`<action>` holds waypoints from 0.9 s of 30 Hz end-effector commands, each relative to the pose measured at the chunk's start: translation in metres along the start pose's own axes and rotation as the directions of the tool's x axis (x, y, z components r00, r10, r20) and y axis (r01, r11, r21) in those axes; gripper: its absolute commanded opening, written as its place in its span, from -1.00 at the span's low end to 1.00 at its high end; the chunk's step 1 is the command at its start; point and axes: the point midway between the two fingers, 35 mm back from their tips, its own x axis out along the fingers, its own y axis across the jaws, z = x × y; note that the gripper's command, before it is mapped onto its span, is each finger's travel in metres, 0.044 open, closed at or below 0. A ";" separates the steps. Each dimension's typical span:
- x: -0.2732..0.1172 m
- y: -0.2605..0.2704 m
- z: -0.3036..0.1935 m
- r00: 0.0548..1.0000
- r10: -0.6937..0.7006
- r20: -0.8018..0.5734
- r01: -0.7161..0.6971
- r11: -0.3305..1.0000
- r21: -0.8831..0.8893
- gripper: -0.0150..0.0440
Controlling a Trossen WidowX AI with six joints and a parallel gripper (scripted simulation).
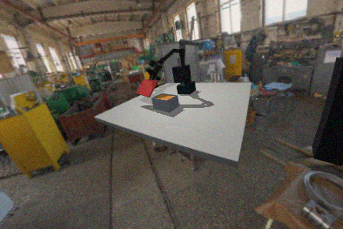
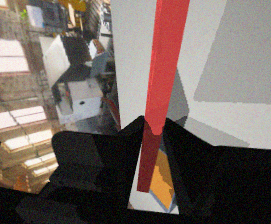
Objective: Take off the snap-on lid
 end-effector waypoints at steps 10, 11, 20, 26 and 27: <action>-0.004 0.006 0.027 1.000 0.016 0.003 -0.016 1.000 -0.016 -0.49; -0.004 0.006 0.029 1.000 0.016 0.003 -0.016 1.000 -0.016 -0.49; -0.004 0.006 0.038 1.000 0.016 0.004 -0.016 1.000 -0.017 -0.49; -0.004 0.004 0.037 1.000 0.016 0.004 -0.016 1.000 -0.017 -0.49; -0.003 0.003 0.037 1.000 0.016 0.004 -0.016 1.000 -0.017 -0.49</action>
